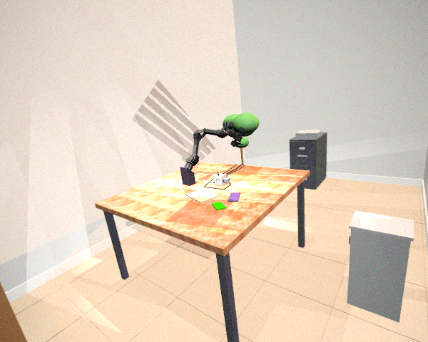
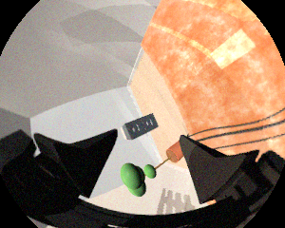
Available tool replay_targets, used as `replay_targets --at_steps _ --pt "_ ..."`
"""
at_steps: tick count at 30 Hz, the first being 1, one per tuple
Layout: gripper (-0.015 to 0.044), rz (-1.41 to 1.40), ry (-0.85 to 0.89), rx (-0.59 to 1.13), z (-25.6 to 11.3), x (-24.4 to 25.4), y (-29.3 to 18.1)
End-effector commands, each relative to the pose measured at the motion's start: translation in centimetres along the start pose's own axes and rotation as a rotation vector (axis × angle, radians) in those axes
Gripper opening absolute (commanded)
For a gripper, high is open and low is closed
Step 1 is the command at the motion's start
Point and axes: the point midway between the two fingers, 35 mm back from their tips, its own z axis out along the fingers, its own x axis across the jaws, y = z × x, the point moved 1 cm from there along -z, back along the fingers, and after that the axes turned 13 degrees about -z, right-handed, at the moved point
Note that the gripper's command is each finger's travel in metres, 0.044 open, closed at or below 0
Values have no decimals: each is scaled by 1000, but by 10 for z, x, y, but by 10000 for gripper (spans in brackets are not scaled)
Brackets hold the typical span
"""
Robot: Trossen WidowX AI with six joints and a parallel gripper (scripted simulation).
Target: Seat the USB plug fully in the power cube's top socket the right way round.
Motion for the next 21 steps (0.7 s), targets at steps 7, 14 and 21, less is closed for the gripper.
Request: replay_targets --at_steps 7,14,21 --pt "440 106 -167 -273 -24 -65 97" --pt "440 242 -411 -480 -78 -151 161" --pt "440 405 -657 -553 -137 -226 175"
